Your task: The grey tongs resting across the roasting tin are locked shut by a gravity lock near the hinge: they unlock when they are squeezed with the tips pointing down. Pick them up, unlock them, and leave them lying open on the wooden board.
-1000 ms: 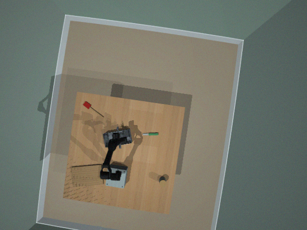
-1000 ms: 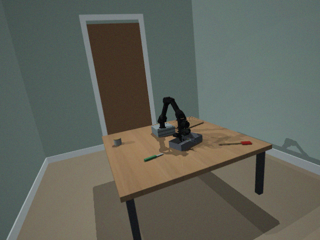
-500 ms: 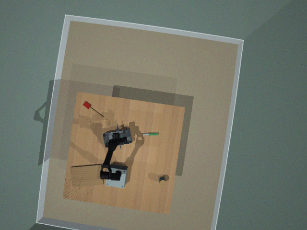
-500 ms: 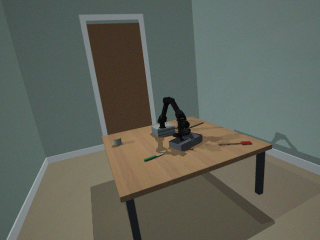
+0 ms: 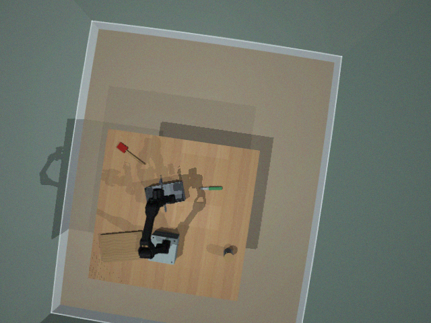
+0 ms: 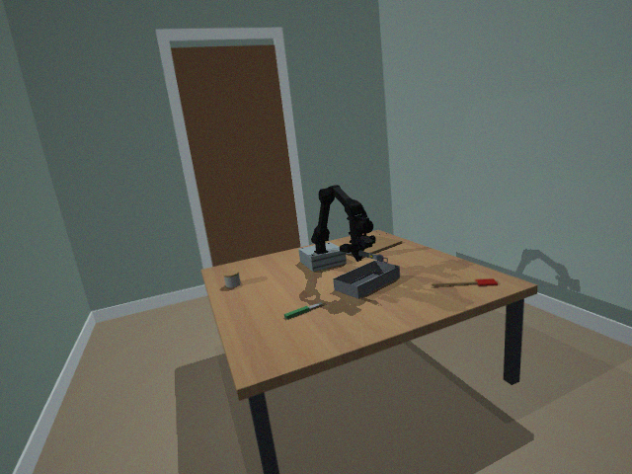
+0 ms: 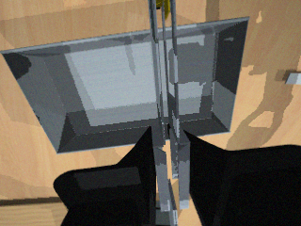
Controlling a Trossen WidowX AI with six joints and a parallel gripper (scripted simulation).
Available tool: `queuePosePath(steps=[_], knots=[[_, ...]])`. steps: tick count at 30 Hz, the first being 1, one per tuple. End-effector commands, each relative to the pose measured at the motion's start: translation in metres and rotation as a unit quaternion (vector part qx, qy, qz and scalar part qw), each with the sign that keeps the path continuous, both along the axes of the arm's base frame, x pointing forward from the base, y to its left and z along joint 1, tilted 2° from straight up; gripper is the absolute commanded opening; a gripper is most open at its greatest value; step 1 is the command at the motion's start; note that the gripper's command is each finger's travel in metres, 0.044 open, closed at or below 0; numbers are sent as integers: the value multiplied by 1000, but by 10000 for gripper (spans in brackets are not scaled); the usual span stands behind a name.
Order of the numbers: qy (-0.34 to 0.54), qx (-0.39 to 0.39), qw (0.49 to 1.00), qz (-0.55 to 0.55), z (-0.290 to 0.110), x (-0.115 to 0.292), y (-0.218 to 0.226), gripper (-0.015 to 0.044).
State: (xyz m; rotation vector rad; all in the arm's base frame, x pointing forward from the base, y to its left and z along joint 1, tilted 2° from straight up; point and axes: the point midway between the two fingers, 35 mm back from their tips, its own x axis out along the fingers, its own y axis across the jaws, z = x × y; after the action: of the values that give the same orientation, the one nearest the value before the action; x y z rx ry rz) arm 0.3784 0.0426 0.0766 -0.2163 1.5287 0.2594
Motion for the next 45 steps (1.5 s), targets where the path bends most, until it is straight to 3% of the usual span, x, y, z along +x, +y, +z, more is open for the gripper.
queuePosePath(steps=[1,14,29,45], knots=[[2,-3,1000,-1,8,-2,-1,-150],[6,-1,1000,20,5,-5,16,-150],[-1,0,991,133,9,-27,108,-150],[-5,3,968,250,13,-78,199,-150]])
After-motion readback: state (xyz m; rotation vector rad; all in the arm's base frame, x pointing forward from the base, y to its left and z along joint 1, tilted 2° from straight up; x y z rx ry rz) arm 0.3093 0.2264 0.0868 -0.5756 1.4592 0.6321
